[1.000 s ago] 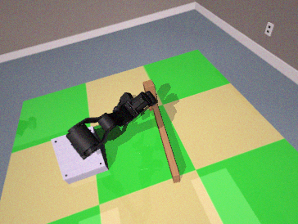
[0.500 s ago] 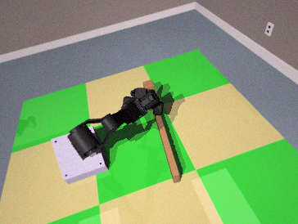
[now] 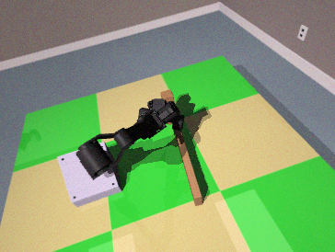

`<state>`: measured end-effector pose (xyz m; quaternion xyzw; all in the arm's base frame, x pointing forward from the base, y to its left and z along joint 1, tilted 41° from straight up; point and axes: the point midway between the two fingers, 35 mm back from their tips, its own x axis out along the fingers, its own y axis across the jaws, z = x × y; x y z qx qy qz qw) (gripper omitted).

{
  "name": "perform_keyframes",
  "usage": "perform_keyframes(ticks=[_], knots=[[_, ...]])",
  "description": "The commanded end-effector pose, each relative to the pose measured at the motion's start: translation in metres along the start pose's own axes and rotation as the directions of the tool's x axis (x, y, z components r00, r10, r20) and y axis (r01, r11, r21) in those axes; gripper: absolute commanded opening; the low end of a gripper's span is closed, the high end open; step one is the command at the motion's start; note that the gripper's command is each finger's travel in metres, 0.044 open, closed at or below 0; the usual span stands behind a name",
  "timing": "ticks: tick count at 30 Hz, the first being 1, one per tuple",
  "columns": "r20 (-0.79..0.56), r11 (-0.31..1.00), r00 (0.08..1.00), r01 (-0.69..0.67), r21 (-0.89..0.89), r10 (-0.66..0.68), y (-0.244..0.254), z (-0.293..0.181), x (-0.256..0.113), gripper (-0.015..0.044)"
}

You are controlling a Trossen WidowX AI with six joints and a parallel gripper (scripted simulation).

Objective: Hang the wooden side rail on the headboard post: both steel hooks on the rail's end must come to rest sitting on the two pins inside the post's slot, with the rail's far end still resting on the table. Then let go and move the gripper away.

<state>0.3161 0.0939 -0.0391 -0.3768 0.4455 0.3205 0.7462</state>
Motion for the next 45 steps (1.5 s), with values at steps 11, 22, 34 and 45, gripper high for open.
perform_keyframes(ticks=[11, 22, 34, 45], knots=[[-0.123, 0.928, 0.992, 0.025, 0.372, 0.023, -0.006, 0.001, 0.007, 0.0440], [-0.368, 0.453, 0.929, 0.315, 0.834, 0.033, -0.018, 0.003, 0.013, 0.0440], [-0.602, -0.276, 0.798, 0.578, 0.768, -0.006, -0.032, 0.008, 0.007, 0.0440], [-0.762, -0.811, 0.641, 0.396, 0.432, -0.093, -0.046, 0.019, -0.008, 0.0440]])
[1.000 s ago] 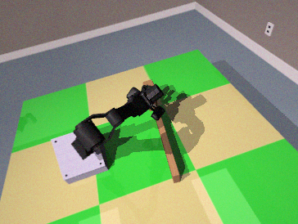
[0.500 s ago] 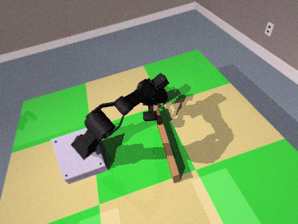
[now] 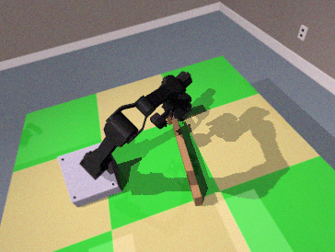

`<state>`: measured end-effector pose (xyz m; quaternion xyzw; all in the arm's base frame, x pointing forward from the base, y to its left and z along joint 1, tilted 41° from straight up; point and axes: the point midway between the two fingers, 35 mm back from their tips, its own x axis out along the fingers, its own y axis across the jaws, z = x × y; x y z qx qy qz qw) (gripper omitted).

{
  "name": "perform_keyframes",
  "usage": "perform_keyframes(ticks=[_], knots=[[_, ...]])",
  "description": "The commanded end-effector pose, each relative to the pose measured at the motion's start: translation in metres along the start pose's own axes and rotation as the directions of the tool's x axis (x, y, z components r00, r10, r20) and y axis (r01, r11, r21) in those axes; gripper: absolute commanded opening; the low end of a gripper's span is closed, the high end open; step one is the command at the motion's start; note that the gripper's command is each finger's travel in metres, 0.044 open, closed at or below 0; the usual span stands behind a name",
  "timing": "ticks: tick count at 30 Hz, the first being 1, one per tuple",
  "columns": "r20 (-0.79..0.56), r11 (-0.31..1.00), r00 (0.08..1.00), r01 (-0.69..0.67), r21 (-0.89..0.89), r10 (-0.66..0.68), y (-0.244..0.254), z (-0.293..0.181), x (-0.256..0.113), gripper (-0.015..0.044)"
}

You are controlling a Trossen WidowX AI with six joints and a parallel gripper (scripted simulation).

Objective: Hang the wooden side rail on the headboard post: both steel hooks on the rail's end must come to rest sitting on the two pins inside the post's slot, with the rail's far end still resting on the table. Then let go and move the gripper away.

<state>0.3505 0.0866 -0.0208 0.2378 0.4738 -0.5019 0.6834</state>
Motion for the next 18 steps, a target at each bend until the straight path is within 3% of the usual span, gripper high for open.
perform_keyframes(ticks=[1, 4, 15, 18], knots=[[0.154, 0.889, 0.981, 0.032, 0.456, -0.114, 0.006, 0.009, -0.008, 0.0440], [0.182, 0.848, 0.975, 0.014, 0.531, -0.129, 0.007, 0.011, -0.011, 0.0440], [0.182, 0.848, 0.975, 0.014, 0.531, -0.129, 0.007, 0.011, -0.011, 0.0440], [0.182, 0.848, 0.975, 0.013, 0.531, -0.129, 0.005, 0.014, 0.006, 0.0440]])
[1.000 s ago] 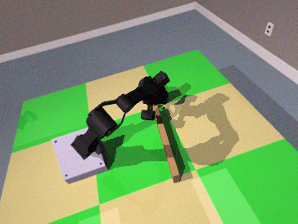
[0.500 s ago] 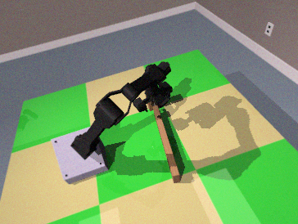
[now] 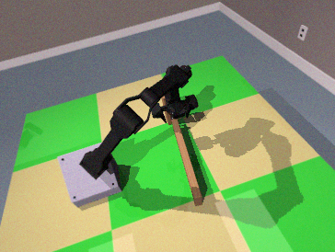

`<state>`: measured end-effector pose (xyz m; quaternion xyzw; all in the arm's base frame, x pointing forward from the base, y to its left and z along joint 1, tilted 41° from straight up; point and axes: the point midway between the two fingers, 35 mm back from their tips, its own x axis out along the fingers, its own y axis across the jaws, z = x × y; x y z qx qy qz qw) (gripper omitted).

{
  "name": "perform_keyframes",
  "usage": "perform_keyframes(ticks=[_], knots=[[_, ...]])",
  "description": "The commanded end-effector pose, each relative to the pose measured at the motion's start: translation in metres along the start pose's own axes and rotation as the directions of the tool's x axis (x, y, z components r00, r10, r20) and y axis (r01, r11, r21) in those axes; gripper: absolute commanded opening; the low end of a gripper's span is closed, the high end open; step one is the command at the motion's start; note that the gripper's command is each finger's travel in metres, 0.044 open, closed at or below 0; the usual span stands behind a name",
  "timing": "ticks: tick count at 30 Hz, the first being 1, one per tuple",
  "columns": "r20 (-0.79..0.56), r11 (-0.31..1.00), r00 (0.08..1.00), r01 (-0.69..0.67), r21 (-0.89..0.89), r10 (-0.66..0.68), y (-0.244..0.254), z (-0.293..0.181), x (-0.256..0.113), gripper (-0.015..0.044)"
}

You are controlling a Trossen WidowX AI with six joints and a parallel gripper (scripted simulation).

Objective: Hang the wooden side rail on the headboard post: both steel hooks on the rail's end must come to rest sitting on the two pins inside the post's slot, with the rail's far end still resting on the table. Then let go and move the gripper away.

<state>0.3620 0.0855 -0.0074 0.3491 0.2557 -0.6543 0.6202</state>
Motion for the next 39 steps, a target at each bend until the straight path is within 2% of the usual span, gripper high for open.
perform_keyframes(ticks=[1, 39], knots=[[0.016, 1.000, 1.000, 0.008, 0.002, -0.008, -0.001, 0.000, 0.027, 0.0440], [0.017, 1.000, 1.000, 0.007, 0.001, -0.007, 0.000, 0.001, 0.086, 0.0440]])
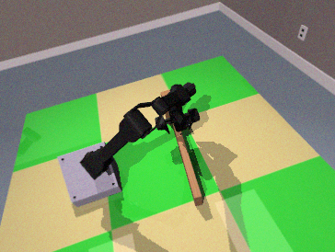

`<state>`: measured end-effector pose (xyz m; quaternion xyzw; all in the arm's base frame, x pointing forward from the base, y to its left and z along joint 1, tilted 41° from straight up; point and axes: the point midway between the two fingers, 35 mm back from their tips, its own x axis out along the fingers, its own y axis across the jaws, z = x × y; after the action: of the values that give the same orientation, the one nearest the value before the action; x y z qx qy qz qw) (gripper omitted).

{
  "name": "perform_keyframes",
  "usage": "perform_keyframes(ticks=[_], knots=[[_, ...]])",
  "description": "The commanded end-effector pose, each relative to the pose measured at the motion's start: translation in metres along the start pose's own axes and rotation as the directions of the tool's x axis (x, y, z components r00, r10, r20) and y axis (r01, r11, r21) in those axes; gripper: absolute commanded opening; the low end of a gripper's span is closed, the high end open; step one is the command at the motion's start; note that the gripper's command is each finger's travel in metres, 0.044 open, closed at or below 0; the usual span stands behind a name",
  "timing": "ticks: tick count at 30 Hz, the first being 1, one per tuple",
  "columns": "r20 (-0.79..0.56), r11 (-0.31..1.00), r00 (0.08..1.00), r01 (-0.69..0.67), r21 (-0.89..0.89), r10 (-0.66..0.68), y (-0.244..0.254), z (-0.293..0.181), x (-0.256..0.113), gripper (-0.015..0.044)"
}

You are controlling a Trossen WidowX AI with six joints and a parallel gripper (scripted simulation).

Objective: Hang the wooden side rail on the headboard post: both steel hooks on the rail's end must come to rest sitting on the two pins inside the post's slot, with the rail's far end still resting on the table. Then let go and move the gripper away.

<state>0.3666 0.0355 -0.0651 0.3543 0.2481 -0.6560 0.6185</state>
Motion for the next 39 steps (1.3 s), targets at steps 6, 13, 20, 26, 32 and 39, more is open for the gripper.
perform_keyframes(ticks=[6, 13, 20, 26, 32, 39], knots=[[0.015, 1.000, 1.000, 0.010, -0.018, -0.010, -0.005, 0.000, 0.020, 0.0440], [0.016, 1.000, 1.000, 0.010, -0.017, -0.010, -0.005, 0.001, 0.032, 0.0440], [0.017, 1.000, 1.000, 0.011, -0.016, -0.010, -0.006, 0.001, 0.041, 0.0440], [0.017, 1.000, 1.000, 0.011, -0.016, -0.010, -0.006, 0.001, 0.041, 0.0440], [0.017, 1.000, 1.000, 0.011, -0.016, -0.010, -0.006, 0.001, 0.041, 0.0282], [0.017, 1.000, 1.000, 0.011, -0.016, -0.010, -0.006, 0.001, 0.041, 0.0118]])
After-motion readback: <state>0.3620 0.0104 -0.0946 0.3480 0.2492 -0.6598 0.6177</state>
